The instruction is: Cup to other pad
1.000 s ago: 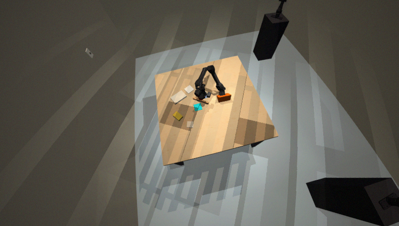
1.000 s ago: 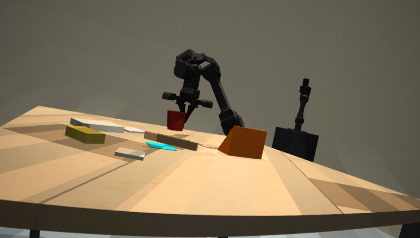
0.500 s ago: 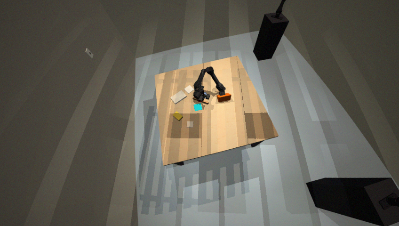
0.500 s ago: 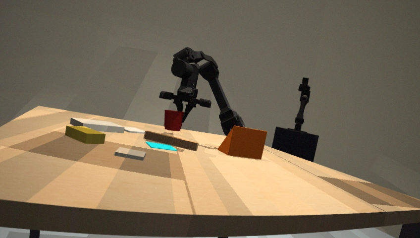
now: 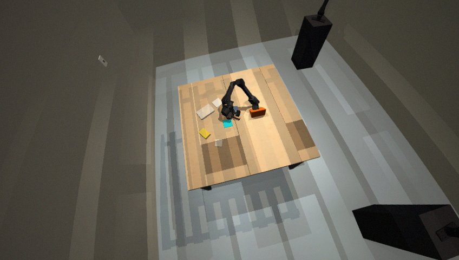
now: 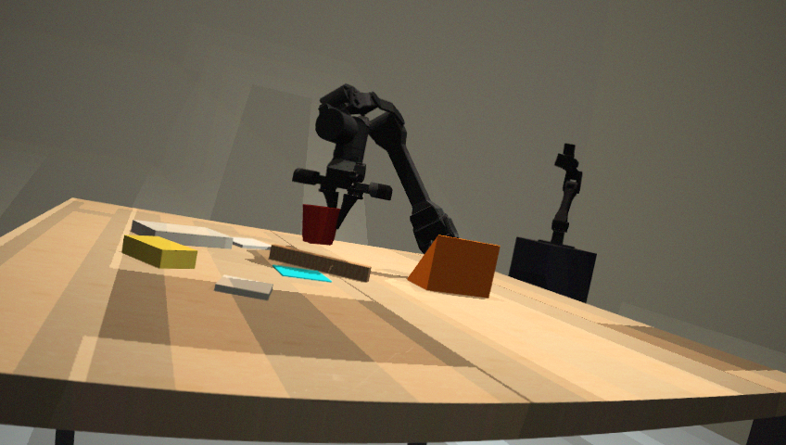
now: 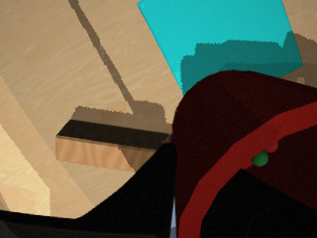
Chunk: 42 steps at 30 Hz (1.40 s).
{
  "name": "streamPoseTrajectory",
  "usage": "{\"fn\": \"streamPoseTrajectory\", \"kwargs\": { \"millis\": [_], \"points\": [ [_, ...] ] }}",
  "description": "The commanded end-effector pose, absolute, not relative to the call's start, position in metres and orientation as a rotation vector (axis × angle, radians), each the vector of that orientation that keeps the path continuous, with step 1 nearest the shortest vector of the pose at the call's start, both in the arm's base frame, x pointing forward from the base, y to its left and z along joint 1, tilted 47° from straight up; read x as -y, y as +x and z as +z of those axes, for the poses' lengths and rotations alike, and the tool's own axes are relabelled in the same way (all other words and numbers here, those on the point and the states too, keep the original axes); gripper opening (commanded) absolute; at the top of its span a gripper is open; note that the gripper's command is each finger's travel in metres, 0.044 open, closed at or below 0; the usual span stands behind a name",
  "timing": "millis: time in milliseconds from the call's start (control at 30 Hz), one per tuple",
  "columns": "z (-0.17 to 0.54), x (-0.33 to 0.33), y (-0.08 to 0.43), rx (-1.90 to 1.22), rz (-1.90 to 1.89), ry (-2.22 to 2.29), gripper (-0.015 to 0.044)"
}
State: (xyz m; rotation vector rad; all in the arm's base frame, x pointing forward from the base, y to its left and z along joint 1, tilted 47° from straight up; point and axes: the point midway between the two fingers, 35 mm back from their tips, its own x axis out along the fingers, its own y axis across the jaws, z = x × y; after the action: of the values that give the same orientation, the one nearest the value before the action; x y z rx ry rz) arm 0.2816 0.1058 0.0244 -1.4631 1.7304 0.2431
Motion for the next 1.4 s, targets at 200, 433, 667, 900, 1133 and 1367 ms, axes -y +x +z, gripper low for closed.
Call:
{"fn": "streamPoseTrajectory", "kwargs": {
  "millis": [200, 433, 667, 900, 1133, 1367],
  "points": [
    [0.015, -0.119, 0.293, -1.727, 0.241, -1.455, 0.0],
    [0.008, -0.126, 0.3, -1.726, 0.241, -1.454, 0.0],
    [0.003, -0.132, 0.306, -1.725, 0.241, -1.454, 0.0],
    [-0.002, -0.128, 0.306, -1.725, 0.241, -1.454, 0.0],
    [-0.008, -0.122, 0.307, -1.725, 0.241, -1.454, 0.0],
    [-0.015, -0.115, 0.308, -1.725, 0.241, -1.454, 0.0]
  ]
}}
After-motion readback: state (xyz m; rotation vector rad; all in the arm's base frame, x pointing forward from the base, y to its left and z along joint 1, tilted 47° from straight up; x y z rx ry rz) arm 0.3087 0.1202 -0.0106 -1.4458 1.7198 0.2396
